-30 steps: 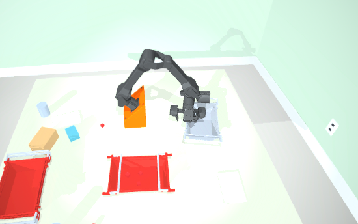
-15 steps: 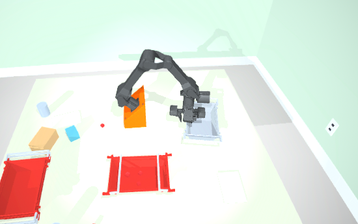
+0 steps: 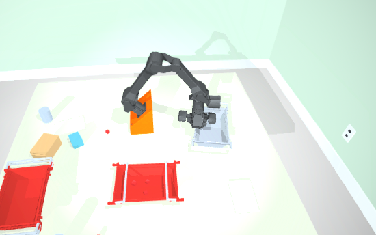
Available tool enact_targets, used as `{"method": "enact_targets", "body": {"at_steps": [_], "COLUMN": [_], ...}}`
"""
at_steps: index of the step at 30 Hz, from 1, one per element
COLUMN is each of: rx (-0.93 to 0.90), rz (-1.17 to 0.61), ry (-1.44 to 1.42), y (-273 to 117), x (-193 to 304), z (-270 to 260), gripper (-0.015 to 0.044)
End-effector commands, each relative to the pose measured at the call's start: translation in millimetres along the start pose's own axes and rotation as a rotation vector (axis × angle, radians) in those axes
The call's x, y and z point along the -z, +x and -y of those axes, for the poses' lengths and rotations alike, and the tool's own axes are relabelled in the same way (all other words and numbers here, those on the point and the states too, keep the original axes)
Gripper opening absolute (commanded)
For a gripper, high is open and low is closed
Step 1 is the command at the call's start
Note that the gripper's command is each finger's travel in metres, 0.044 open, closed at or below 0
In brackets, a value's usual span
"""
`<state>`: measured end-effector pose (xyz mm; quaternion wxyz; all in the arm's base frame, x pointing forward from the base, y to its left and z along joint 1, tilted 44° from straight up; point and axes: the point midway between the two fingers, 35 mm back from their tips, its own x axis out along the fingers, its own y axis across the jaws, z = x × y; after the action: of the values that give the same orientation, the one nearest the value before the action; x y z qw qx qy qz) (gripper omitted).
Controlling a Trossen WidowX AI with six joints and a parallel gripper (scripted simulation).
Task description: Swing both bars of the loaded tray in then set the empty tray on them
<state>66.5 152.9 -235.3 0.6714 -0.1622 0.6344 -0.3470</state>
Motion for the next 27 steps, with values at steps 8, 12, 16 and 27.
{"method": "enact_targets", "body": {"at_steps": [8, 12, 16, 27], "rx": [0.006, 0.006, 0.006, 0.006], "rz": [0.004, 0.004, 0.004, 0.004], "ry": [-0.007, -0.007, -0.007, -0.007], "y": [0.8, 0.8, -0.4, -68.4], "x": [-0.7, -0.7, -0.7, -0.2], "z": [1.7, 1.7, 1.5, -0.4], "gripper": [0.0075, 0.0048, 0.0021, 0.0000]}}
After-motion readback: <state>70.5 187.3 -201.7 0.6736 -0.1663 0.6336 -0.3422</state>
